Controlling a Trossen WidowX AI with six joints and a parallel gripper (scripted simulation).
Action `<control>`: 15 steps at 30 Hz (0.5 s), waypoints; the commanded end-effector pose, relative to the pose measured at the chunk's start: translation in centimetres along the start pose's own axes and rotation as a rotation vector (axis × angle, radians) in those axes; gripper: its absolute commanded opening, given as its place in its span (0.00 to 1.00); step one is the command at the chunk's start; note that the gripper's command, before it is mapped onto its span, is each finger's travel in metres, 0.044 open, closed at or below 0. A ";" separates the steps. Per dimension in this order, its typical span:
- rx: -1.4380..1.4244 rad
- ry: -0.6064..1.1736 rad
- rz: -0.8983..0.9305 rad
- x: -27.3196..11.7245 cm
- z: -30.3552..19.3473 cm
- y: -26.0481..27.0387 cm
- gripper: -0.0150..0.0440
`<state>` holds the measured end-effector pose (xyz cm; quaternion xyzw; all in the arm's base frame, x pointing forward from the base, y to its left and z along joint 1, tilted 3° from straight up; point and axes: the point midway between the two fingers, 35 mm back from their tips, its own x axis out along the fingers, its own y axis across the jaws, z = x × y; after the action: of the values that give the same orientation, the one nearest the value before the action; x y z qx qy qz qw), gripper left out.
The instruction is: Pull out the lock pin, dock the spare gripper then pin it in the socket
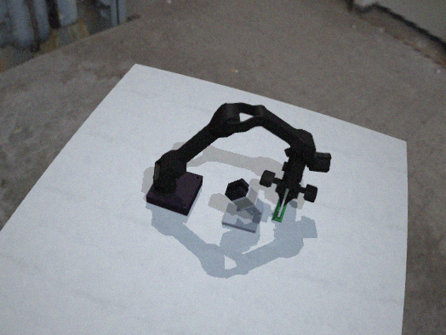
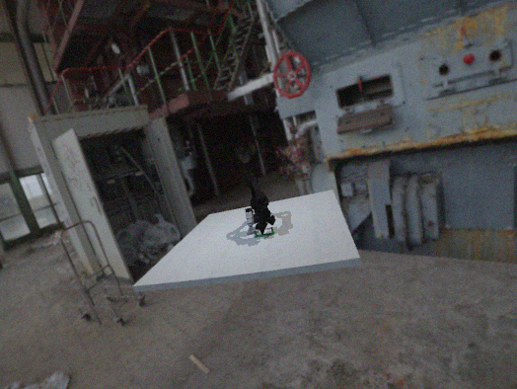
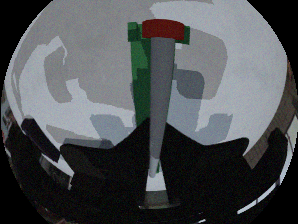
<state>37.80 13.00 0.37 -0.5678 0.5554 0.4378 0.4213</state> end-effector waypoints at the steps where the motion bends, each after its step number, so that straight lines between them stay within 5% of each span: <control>1: 0.001 -0.005 0.001 0.0 0.1 0.0 0.25; 15: 0.001 -0.005 0.001 -2.7 -0.6 -0.2 0.25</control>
<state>37.81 13.01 1.99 -0.5665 0.5582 0.4396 0.4174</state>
